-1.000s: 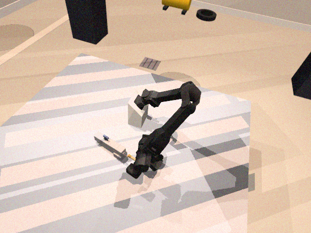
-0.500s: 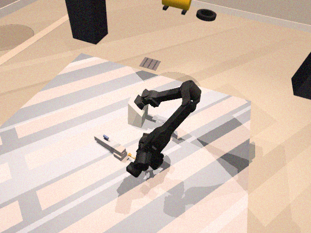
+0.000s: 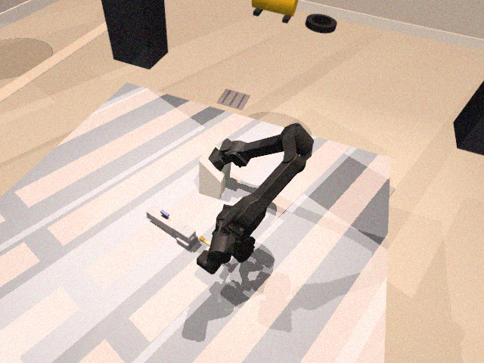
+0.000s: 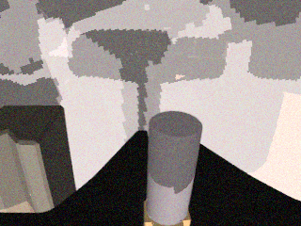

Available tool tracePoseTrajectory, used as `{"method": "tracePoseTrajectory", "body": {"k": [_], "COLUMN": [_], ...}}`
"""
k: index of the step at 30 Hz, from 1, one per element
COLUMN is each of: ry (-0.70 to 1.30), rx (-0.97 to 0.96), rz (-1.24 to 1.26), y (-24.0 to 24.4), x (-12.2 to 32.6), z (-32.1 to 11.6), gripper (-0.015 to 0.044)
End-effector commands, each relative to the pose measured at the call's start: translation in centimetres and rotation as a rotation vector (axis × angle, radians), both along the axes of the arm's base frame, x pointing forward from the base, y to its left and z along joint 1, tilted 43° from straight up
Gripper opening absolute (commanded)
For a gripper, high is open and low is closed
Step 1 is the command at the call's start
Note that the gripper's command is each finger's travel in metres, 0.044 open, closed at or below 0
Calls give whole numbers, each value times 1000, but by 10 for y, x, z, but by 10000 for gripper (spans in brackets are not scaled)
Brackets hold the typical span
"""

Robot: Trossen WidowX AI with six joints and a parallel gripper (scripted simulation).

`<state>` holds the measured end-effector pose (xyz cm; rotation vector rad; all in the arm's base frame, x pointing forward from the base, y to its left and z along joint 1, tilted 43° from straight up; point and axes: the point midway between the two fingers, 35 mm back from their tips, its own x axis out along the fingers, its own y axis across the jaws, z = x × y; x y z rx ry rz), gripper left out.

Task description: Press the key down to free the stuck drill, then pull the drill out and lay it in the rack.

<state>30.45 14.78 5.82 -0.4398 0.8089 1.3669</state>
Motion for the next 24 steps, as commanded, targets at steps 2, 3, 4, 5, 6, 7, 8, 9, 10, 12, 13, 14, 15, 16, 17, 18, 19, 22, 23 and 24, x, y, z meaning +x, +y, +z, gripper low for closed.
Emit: {"method": "tracePoseTrajectory", "body": {"k": [2,3,4,5,6,7,8,9,10,12,13,14,15,16,17,18,19,22,23,24], "ry": [-5,-5,-5,-5,-5,-5,-5,-5,-5,-5,-5,-5,-5,-5,-5,-5,-5,-5,-5,-5], "rx": [-1,-1,-1,-1,-1,-1,-1,-1,-1,-1,-1,-1,-1,-1,-1,-1,-1,-1,-1,-1], "rz": [0,0,0,0,0,0,0,0,0,0,0,0,0,0,0,0,0,0,0,0], "y": [-3,-3,-4,-4,-5,-5,-5,-6,-6,-7,-7,-8,-8,-9,-9,-9,-10,-11,-11,-12], "x": [0,0,0,0,0,-1,-1,-1,-1,-1,-1,-1,-2,-2,-2,-2,-2,-2,-2,-3], "z": [2,3,3,3,4,4,4,4,5,5,5,6,6,6,6,6,7,7,7,8], "gripper": [0,0,0,0,0,0,0,0,0,0,0,0,0,0,0,0,0,0,0,0]}}
